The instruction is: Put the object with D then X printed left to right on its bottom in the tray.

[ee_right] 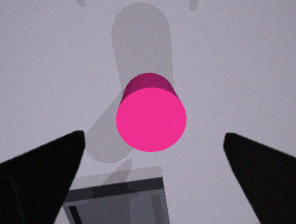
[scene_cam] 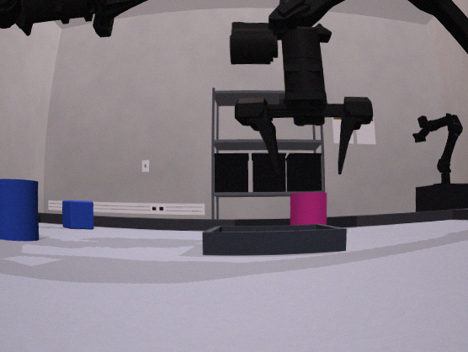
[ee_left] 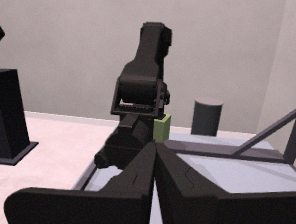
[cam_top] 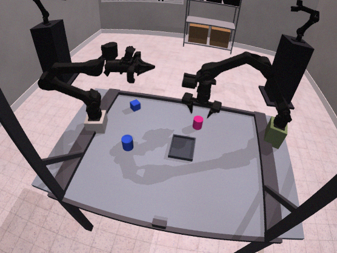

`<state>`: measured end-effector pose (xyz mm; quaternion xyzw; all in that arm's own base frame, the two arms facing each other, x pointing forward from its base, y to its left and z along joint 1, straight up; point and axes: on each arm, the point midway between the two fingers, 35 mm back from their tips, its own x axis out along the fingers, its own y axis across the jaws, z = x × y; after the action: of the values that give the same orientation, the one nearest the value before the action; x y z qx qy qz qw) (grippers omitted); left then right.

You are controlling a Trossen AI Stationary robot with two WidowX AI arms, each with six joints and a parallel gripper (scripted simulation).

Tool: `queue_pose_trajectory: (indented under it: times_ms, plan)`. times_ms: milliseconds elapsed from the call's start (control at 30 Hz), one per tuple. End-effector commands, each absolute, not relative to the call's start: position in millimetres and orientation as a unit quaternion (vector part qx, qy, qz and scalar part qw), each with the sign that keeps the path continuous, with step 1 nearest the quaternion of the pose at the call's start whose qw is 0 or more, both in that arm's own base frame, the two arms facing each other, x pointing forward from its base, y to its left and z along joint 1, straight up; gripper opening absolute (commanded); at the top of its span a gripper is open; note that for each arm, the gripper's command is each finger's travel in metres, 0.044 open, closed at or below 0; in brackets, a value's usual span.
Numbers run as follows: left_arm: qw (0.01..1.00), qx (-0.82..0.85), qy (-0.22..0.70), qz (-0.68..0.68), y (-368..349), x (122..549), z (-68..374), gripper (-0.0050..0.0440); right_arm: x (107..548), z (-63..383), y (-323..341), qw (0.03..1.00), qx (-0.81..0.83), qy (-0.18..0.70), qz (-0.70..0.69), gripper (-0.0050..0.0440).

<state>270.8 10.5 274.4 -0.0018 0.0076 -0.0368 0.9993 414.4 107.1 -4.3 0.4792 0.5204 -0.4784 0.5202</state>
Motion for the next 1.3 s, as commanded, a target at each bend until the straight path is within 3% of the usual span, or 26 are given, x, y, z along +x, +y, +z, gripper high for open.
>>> queue_pose_trajectory:
  times_ms: [0,267,800,933,1267]
  plan:
    - [0.999,0.001,0.001,-0.036,11,270,279,-0.005,416,-17,107,0.521,0.481,0.518,-0.478,0.04]
    - [0.999,0.001,0.001,-0.036,11,270,279,-0.005,416,-59,108,0.522,0.48,0.519,-0.477,0.04]
    - [0.999,0.001,0.001,-0.036,11,270,279,-0.005,419,-70,109,0.524,0.484,0.517,-0.473,0.04]
    - [0.999,0.001,0.001,-0.036,11,270,279,-0.005,419,-70,109,0.524,0.484,0.517,-0.473,0.0304]
    - [0.999,0.001,0.001,-0.036,11,270,279,-0.005,419,-70,109,0.524,0.483,0.517,-0.473,0.0251]
